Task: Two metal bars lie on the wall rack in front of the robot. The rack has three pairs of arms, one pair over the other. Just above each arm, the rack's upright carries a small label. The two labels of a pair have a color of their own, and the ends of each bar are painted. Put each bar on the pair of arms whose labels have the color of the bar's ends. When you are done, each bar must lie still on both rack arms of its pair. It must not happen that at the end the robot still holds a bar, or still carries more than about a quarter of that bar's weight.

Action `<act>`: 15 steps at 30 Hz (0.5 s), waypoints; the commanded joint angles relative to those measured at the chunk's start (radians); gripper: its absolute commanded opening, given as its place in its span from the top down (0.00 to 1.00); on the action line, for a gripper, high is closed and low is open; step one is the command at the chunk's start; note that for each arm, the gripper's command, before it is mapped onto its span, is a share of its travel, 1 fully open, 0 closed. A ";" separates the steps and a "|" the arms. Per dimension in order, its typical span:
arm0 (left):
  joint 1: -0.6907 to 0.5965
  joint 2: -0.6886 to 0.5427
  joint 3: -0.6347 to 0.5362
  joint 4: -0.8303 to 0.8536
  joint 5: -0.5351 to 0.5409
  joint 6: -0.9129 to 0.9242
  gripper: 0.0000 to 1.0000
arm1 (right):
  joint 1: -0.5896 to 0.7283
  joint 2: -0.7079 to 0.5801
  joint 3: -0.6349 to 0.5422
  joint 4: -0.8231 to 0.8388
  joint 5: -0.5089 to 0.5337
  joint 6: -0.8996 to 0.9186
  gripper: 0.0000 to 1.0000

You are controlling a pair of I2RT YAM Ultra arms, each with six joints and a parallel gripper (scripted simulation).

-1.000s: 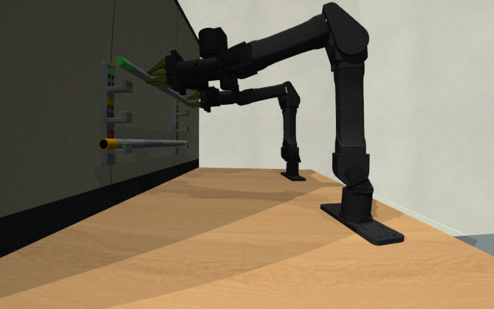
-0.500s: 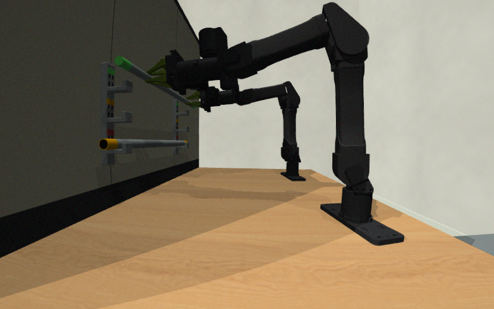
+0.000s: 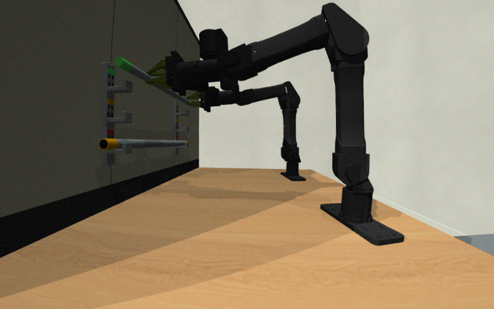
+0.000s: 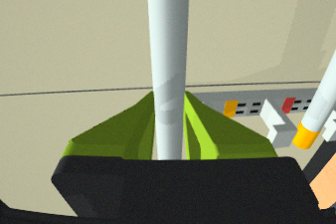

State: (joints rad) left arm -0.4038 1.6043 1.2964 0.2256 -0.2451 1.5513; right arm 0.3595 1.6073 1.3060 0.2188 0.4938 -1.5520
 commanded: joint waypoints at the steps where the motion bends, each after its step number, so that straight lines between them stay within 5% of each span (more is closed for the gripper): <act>1: -0.004 -0.030 -0.005 0.056 -0.003 0.017 1.00 | 0.001 -0.027 -0.016 0.068 0.004 -0.019 1.00; 15: -0.004 -0.030 -0.016 0.068 -0.003 0.017 1.00 | 0.001 -0.026 -0.033 0.086 0.004 -0.019 1.00</act>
State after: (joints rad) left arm -0.4038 1.6043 1.2789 0.2379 -0.2447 1.5513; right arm 0.3599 1.6077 1.2808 0.2436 0.4927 -1.5520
